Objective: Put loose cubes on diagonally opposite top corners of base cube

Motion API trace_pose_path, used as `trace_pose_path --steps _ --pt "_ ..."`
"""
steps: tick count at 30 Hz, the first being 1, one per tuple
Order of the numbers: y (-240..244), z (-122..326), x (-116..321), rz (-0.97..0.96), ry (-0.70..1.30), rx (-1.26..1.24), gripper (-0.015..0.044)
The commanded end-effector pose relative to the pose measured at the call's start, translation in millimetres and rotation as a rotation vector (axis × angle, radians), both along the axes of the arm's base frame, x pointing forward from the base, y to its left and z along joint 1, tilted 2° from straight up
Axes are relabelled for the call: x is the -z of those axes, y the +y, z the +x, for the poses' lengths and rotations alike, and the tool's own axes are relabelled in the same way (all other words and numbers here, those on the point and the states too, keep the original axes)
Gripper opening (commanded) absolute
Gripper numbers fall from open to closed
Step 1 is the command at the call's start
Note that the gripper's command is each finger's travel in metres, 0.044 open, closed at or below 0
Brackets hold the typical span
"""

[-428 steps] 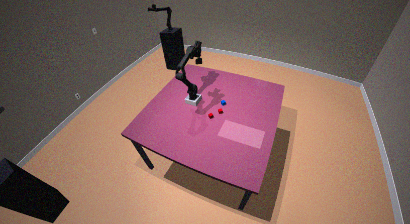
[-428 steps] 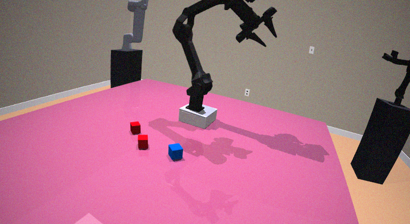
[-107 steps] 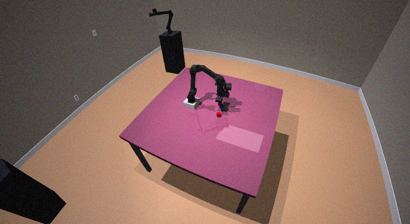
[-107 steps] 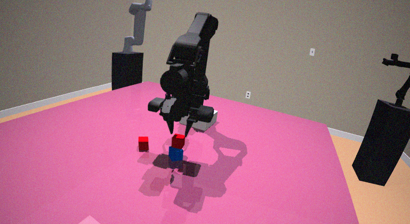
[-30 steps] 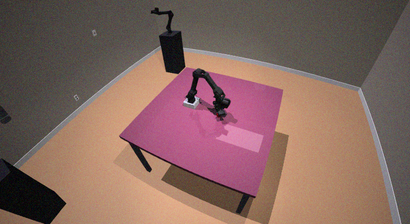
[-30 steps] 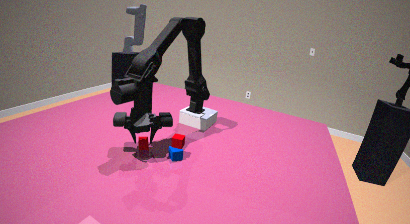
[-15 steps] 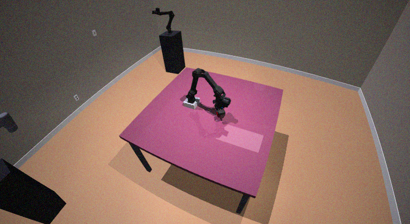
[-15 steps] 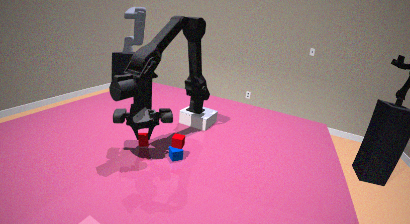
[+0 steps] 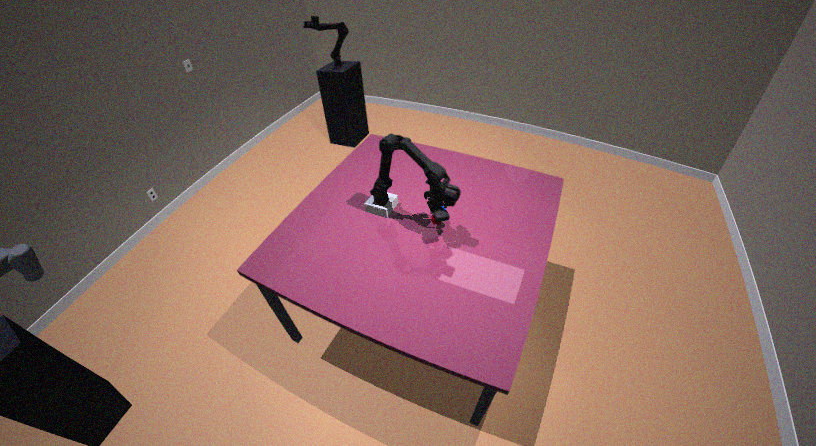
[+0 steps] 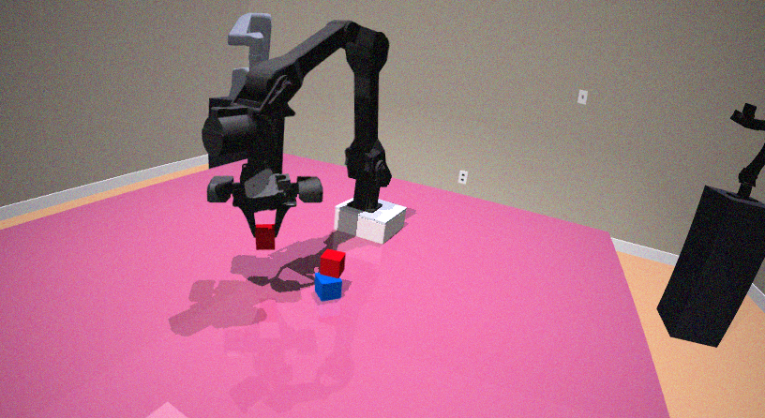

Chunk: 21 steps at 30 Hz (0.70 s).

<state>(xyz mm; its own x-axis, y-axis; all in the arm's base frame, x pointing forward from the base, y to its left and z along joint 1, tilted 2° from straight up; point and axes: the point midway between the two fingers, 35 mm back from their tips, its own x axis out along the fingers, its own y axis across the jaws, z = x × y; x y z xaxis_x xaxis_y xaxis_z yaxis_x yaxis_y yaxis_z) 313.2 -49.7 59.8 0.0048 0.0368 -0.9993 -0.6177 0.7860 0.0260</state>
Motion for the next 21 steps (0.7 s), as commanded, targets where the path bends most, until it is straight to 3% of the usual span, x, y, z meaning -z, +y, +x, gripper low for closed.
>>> trace_pose_path --steps 1,11,21 --pt "-1 1 -13 -0.003 -0.009 -0.004 0.0105" --pt "-1 -4 -45 -0.003 -0.008 -0.004 0.0105" --pt "19 1 -47 -0.002 -0.009 0.093 0.0105"
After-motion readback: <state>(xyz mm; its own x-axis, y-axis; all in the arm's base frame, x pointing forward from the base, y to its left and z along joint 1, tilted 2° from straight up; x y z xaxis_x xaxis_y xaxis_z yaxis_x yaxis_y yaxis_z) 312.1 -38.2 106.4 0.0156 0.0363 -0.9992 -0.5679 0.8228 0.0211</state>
